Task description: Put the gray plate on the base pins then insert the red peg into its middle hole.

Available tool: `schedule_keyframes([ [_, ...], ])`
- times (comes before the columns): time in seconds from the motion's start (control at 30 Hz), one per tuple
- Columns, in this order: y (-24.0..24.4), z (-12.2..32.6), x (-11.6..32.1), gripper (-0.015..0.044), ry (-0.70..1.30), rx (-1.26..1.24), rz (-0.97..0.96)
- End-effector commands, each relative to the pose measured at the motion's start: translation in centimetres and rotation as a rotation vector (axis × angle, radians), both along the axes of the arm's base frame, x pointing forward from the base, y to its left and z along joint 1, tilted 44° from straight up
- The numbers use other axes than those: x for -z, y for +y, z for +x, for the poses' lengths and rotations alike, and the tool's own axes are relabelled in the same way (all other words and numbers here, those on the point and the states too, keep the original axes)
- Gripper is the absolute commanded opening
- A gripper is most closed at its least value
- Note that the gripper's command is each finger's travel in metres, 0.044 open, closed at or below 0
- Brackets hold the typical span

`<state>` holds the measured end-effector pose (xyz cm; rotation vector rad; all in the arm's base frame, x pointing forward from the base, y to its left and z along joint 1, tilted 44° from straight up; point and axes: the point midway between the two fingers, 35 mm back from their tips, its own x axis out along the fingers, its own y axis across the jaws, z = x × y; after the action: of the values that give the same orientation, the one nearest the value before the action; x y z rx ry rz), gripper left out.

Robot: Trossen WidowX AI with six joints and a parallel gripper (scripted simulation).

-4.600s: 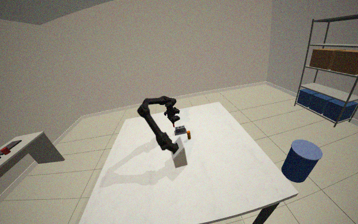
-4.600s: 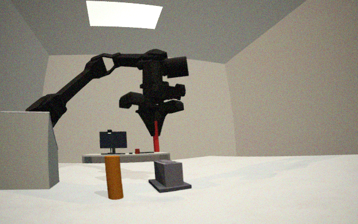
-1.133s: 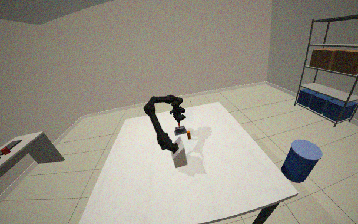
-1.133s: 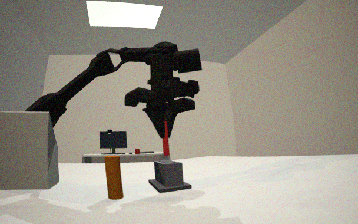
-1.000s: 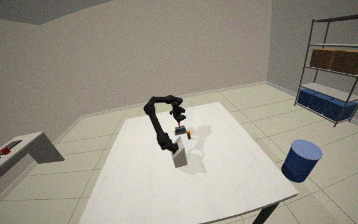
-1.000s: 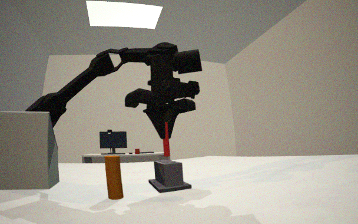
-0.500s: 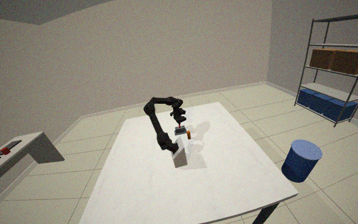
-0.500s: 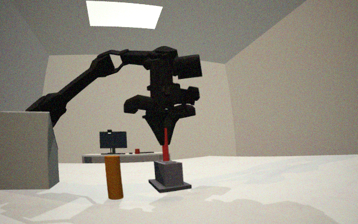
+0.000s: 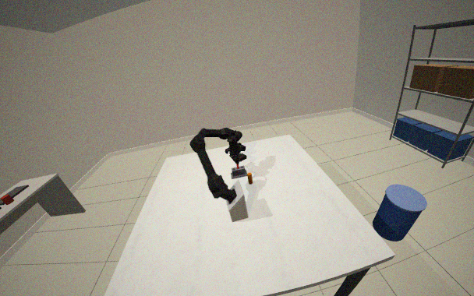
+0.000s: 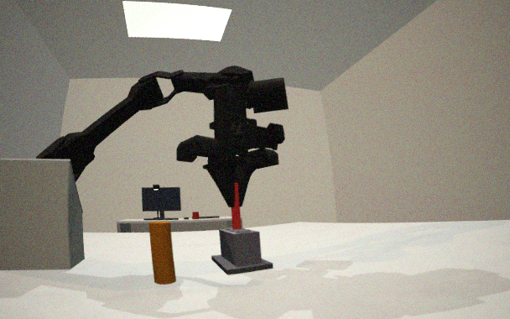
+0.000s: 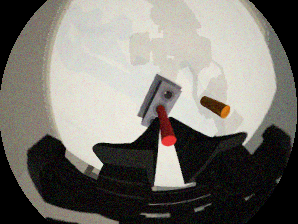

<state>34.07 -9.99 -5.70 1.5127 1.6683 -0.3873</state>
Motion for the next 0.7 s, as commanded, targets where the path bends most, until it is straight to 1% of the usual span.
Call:
schedule_keyframes([
  [0.0,0.17,0.09,-0.03,0.0,0.0,0.002,0.001],
  [0.33,0.09,0.02,0.03,0.0,0.001,-0.001,-0.001],
  [0.5,0.09,0.02,0.03,0.0131,0.001,-0.001,-0.001],
  [0.53,0.09,0.02,0.03,0.015,0.001,-0.001,-0.001],
  [0.67,0.09,0.02,0.03,0.015,0.001,-0.001,-0.001],
])
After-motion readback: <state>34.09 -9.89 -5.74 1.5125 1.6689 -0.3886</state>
